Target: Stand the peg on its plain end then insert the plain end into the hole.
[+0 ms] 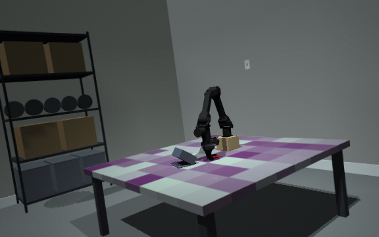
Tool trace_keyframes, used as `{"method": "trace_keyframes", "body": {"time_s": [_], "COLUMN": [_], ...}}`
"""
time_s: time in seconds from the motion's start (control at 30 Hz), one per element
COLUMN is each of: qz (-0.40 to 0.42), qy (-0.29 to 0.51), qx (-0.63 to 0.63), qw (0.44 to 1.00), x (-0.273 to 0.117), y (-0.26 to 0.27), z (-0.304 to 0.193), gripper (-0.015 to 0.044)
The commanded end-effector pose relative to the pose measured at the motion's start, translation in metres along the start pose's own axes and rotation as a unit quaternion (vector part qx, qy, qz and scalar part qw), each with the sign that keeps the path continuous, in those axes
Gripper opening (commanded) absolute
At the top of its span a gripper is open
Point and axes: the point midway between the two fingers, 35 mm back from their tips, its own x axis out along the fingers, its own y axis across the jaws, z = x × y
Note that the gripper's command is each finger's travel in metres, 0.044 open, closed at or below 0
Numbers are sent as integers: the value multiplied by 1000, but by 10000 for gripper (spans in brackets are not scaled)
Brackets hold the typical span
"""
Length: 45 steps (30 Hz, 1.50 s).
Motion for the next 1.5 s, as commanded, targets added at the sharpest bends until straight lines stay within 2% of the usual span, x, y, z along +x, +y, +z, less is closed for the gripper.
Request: {"method": "trace_keyframes", "body": {"time_s": [0.0, 0.13, 0.37, 0.67, 0.93, 1.47], "qz": [2, 2, 2, 2, 2, 1], "qy": [0, 0, 0, 0, 7, 81], "qx": [1, 1, 1, 1, 1, 0], "qw": [1000, 1000, 1000, 1000, 1000, 997], "x": [1, 1, 1, 1, 0, -10], "y": [1, 1, 1, 1, 1, 0], "z": [1, 1, 1, 1, 1, 7], "gripper": [204, 110, 110, 50, 49, 49]}}
